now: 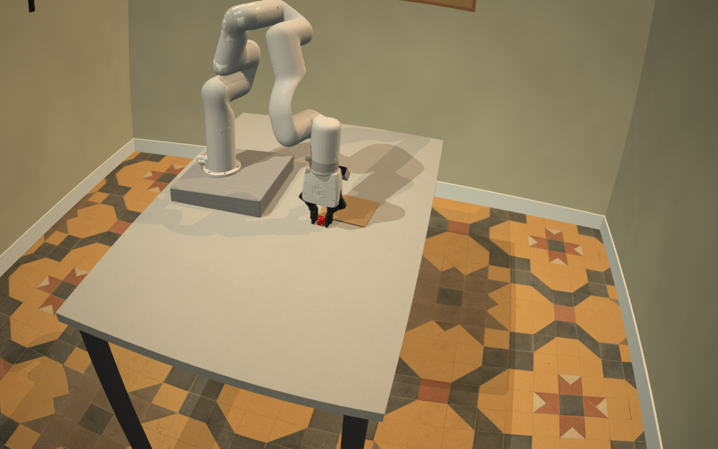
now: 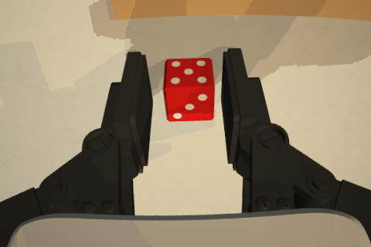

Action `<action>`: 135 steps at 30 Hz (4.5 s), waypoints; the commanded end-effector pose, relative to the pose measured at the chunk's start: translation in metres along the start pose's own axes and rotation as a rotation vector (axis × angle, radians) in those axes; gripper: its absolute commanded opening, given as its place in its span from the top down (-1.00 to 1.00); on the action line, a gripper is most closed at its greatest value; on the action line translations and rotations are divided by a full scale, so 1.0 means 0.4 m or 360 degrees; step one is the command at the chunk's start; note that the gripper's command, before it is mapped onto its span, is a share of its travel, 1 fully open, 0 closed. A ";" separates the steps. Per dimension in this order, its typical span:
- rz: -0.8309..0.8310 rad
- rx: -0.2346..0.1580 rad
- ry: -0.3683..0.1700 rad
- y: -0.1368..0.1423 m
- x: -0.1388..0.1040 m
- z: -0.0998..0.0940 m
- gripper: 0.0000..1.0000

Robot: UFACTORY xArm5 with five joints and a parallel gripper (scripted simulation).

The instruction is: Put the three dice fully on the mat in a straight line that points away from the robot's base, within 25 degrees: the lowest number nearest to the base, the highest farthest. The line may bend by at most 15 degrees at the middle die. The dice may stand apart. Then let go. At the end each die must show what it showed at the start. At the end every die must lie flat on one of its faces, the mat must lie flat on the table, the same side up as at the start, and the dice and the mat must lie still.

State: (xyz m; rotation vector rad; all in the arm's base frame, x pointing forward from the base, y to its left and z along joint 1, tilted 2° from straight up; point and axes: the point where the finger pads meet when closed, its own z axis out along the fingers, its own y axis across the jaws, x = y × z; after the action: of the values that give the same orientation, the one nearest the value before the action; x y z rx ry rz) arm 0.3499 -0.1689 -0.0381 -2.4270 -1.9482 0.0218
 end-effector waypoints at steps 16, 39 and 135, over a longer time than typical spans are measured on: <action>0.0000 -0.0005 -0.0001 0.003 -0.001 -0.002 0.69; 0.0000 -0.0005 -0.0001 0.003 -0.001 -0.002 0.69; -0.2139 -0.0001 -0.0007 0.040 0.068 -0.254 0.69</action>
State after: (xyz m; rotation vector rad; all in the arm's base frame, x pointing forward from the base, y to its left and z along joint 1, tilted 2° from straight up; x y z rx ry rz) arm 0.3713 -0.1491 0.0619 -0.8826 -2.9815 -0.0047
